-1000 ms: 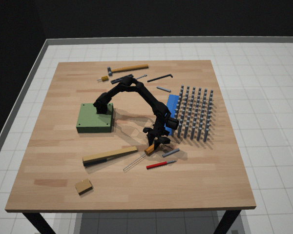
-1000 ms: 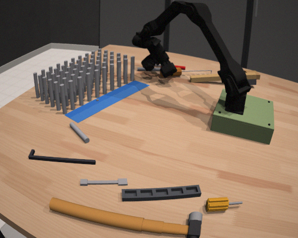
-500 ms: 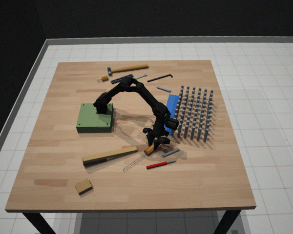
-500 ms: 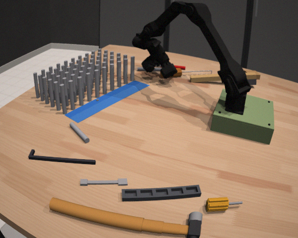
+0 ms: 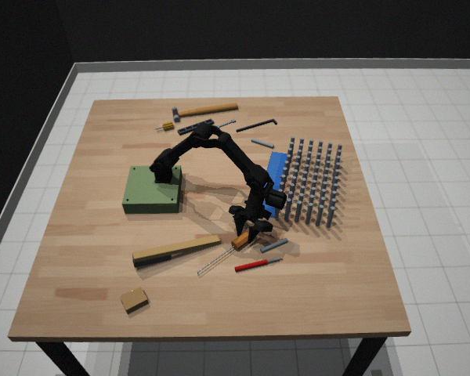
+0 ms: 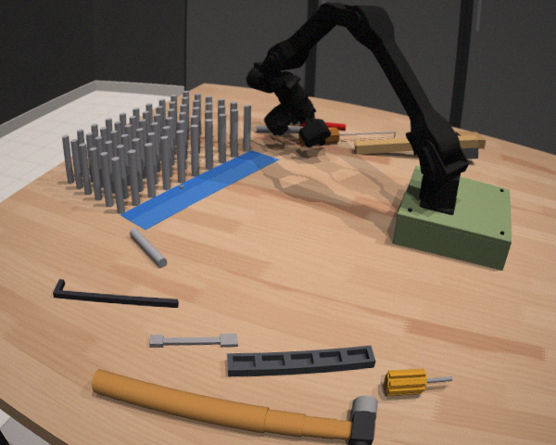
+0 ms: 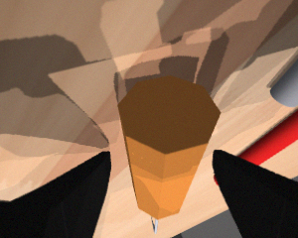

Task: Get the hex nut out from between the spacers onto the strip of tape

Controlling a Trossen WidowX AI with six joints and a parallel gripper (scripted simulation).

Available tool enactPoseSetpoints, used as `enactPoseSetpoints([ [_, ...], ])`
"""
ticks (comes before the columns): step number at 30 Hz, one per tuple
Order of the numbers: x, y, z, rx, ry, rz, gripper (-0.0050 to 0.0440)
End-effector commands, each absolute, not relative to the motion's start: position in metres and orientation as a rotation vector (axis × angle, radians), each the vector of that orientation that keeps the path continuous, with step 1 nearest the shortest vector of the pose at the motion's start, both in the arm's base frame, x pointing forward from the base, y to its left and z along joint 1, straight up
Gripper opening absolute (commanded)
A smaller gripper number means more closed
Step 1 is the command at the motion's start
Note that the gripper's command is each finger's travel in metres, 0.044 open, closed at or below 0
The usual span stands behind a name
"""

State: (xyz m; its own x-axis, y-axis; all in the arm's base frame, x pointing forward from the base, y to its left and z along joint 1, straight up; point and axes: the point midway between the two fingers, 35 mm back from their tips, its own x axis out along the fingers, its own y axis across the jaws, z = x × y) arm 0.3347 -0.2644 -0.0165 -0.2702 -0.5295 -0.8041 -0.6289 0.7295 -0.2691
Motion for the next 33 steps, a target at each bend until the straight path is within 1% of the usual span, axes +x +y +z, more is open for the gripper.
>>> enactPoseSetpoints([
  [1,0.341,-0.268,-0.003,-0.892,1.911,0.09,0.028],
  [33,0.353,-0.244,0.034,-0.89,1.9,0.079,0.028],
])
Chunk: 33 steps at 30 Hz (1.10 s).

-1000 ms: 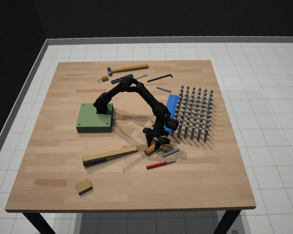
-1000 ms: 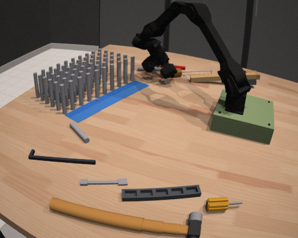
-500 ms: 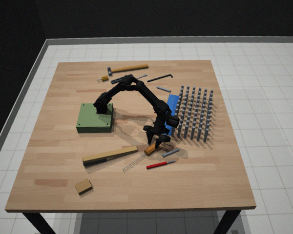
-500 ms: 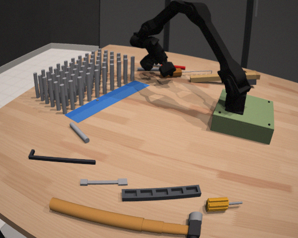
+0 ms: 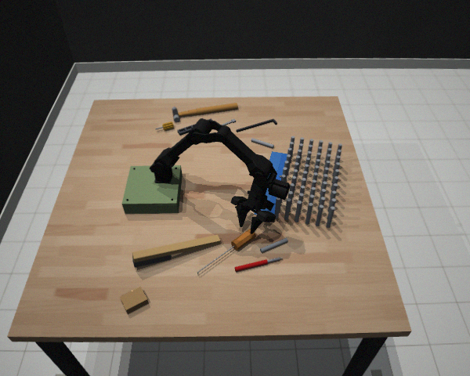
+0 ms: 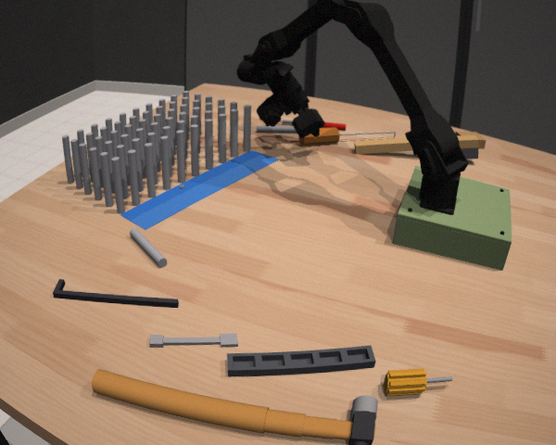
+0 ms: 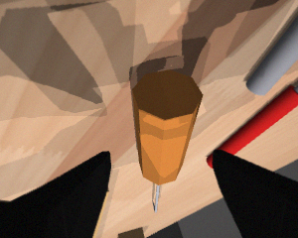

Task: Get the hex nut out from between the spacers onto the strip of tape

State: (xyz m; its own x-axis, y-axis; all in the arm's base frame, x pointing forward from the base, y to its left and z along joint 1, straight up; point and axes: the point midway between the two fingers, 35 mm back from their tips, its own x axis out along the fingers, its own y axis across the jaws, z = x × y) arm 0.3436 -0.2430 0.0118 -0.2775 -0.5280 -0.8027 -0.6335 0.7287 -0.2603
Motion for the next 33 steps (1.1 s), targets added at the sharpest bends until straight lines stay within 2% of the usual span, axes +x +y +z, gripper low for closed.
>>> enactPoseSetpoints([
  [1,0.353,-0.244,0.036,-0.89,1.898,0.077,0.028],
  [6,0.354,-0.246,0.045,-0.886,1.893,0.068,0.028],
  [9,0.353,-0.254,0.074,-0.891,1.895,0.075,0.028],
  [12,0.349,-0.263,0.122,-0.895,1.889,0.065,0.028],
  [14,0.349,-0.263,0.122,-0.895,1.889,0.065,0.028],
  [17,0.339,-0.267,0.157,-0.893,1.901,0.076,0.028],
  [22,0.335,-0.268,0.167,-0.892,1.909,0.086,0.028],
  [27,0.335,-0.267,0.167,-0.894,1.908,0.087,0.04],
  [33,0.335,-0.267,0.167,-0.894,1.908,0.087,0.04],
])
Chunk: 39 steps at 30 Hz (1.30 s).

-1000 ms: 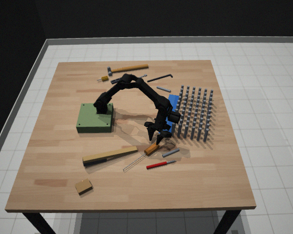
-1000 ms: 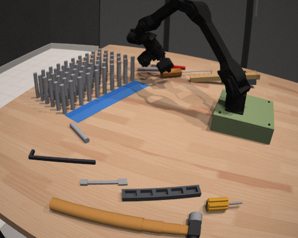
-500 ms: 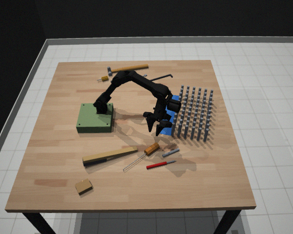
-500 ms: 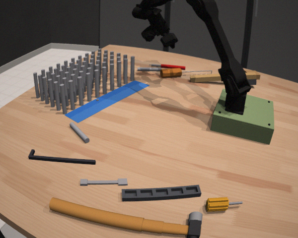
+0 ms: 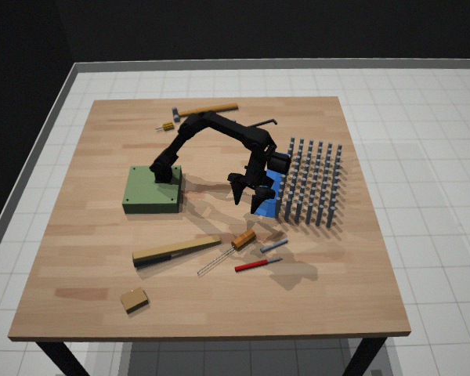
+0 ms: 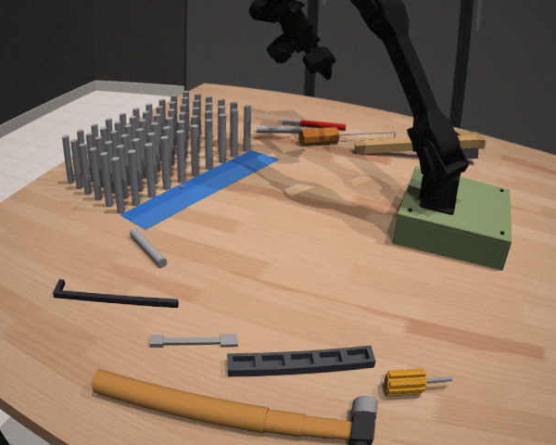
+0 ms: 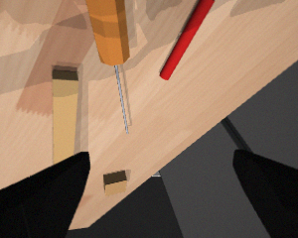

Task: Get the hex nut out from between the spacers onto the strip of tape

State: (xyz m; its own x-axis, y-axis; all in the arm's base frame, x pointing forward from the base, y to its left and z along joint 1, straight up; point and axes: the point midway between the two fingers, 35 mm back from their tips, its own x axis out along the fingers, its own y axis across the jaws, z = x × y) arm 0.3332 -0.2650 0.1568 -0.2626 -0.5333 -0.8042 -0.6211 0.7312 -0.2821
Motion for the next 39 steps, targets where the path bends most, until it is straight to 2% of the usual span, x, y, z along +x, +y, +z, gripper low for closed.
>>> enactPoseSetpoints([
  [1,0.335,-0.267,0.167,-0.894,1.908,0.087,0.04],
  [16,0.341,-0.254,0.161,-0.874,1.87,0.06,0.04],
  [20,0.373,-0.209,0.145,-0.798,1.688,-0.051,0.04],
  [27,0.397,-0.145,0.124,-0.663,1.494,-0.113,0.04],
  [33,0.413,-0.109,0.115,-0.572,1.355,-0.139,0.04],
  [39,0.416,-0.041,0.097,-0.392,1.203,-0.118,0.04],
])
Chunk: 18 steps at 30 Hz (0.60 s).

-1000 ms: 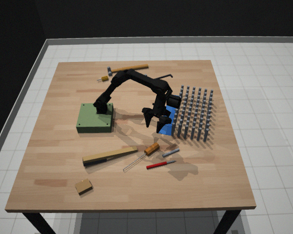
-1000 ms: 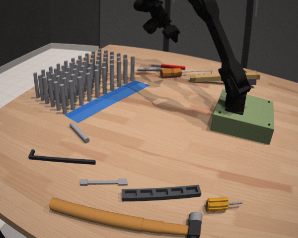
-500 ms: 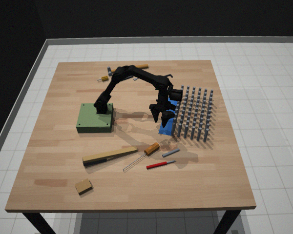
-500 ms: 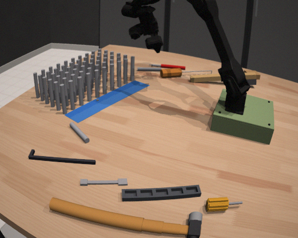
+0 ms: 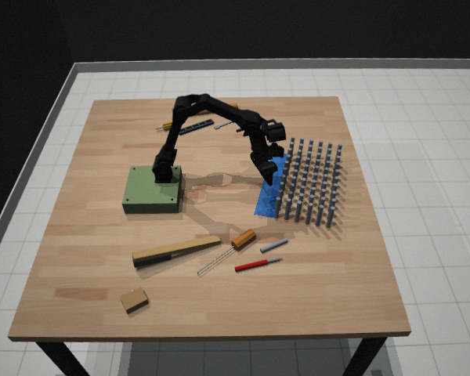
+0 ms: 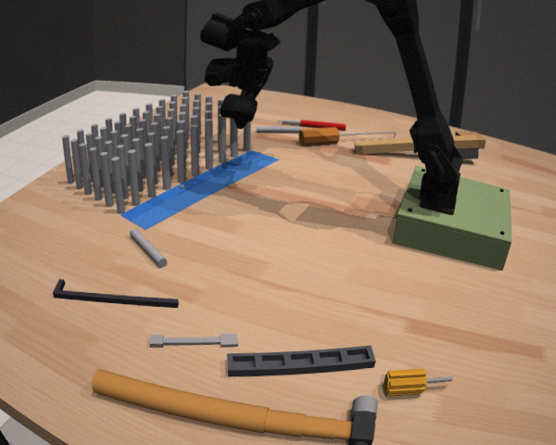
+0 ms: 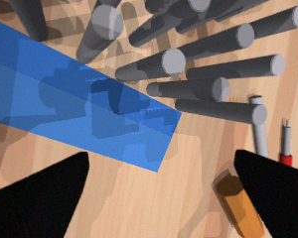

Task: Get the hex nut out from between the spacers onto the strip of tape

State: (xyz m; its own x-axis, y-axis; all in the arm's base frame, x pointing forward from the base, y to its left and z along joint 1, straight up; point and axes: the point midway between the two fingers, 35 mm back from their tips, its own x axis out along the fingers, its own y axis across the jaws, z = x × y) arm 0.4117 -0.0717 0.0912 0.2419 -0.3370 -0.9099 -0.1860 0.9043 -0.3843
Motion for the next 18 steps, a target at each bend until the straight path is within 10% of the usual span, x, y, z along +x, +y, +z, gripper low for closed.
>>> enactPoseSetpoints([
  [1,0.417,-0.031,0.095,-0.366,1.181,-0.113,0.04],
  [18,0.405,0.067,0.08,-0.053,0.967,-0.007,0.04],
])
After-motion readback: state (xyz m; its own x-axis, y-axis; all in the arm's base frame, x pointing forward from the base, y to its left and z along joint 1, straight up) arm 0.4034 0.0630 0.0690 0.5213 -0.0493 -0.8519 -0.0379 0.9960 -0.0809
